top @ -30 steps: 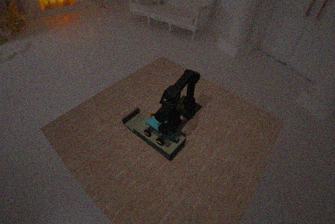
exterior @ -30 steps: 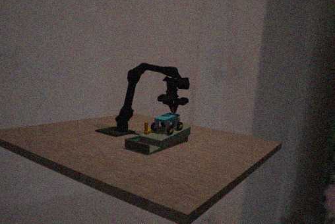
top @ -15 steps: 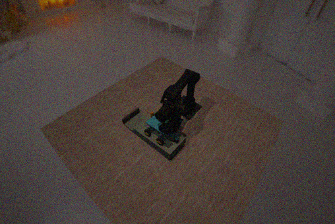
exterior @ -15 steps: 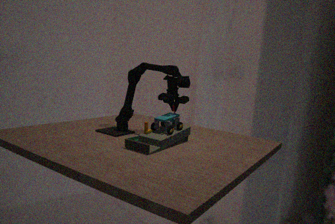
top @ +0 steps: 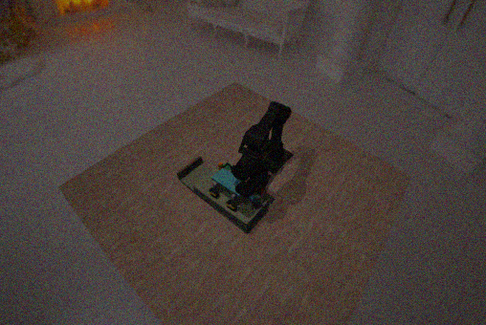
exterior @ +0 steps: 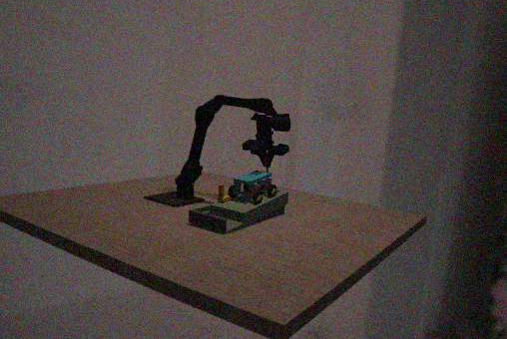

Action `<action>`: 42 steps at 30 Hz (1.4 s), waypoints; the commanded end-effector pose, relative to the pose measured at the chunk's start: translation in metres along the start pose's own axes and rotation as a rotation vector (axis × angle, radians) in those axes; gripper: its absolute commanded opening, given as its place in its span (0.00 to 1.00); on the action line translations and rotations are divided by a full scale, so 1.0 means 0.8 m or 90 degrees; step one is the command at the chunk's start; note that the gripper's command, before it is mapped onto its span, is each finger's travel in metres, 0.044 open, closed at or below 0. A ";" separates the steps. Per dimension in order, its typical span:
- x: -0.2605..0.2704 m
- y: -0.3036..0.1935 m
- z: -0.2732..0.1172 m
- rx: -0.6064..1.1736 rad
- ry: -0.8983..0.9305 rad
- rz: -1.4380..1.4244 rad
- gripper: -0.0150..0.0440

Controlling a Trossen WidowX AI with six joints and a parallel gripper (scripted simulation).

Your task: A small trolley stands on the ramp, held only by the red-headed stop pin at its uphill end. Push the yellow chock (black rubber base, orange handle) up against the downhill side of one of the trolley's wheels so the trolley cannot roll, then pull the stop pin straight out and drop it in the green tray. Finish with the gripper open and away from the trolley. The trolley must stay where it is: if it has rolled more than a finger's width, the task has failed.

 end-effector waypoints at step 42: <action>-0.084 0.074 -0.001 -0.001 -0.001 0.004 0.25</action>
Point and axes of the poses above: the point midway between the two fingers, 35 mm back from their tips, its own z axis out along the fingers, its own x axis across the jaws, y = z × x, the point moved 6 cm from there along -z, back along the fingers, and after that the axes turned 15 degrees about z, right-handed, at the moved point
